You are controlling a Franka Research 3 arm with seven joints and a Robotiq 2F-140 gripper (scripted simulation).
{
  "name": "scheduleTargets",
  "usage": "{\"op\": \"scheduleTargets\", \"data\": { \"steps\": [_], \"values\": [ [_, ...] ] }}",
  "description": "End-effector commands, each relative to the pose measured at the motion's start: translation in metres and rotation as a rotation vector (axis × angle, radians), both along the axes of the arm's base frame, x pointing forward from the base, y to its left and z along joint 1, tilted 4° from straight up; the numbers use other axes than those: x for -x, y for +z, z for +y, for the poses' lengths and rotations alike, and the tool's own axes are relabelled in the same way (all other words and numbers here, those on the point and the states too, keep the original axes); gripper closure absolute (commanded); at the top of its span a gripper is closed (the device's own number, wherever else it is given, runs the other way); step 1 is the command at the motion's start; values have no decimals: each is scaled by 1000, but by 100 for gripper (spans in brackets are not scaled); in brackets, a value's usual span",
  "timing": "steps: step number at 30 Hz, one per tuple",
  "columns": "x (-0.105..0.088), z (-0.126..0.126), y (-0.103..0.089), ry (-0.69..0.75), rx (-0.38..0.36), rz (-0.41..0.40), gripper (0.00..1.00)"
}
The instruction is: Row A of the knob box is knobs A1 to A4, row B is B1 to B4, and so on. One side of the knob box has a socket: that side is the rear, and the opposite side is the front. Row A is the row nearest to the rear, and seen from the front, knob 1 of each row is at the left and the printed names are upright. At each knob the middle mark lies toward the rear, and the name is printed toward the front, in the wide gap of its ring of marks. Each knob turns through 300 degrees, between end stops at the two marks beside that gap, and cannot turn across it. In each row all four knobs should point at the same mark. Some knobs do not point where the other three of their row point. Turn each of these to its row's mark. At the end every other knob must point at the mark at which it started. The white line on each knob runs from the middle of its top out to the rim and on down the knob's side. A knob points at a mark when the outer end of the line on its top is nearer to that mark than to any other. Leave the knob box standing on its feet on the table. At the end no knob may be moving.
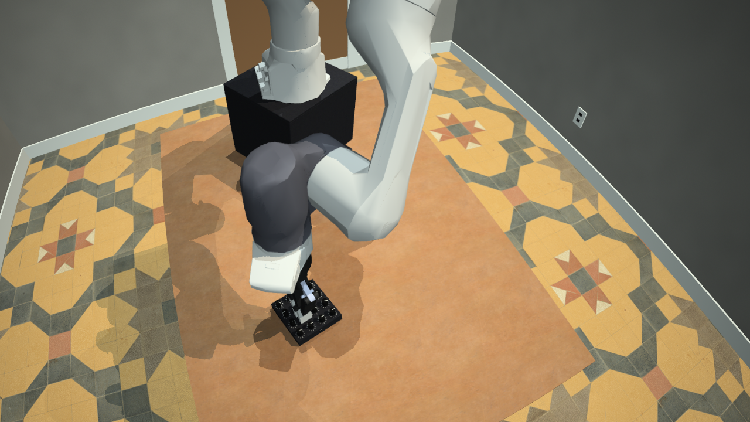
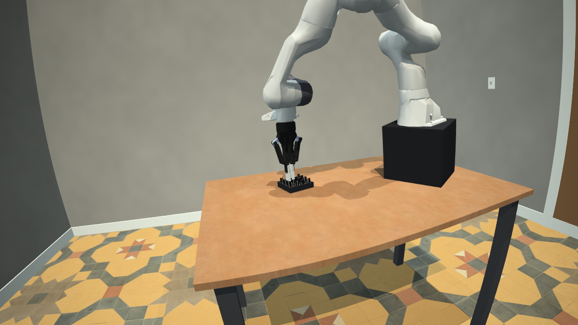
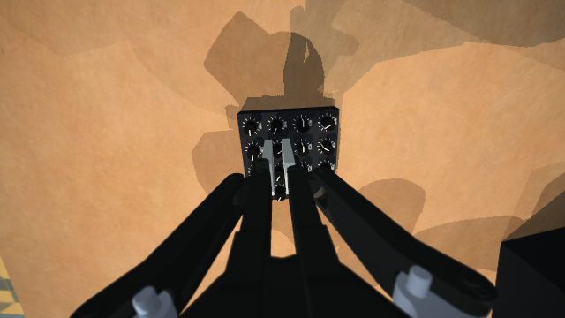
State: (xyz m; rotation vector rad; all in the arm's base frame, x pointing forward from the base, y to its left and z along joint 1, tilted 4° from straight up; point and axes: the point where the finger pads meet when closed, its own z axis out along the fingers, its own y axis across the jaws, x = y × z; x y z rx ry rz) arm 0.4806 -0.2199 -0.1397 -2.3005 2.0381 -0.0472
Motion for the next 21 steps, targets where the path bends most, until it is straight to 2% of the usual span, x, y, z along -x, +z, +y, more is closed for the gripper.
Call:
{"op": "scheduleTargets", "data": {
  "steps": [1,11,21],
  "values": [
    [0,-1,-1,72,8,-4,95],
    [0,-1,-1,193,16,-7,95],
    [0,-1,-1,382,29,-12,95]
  ]
}}
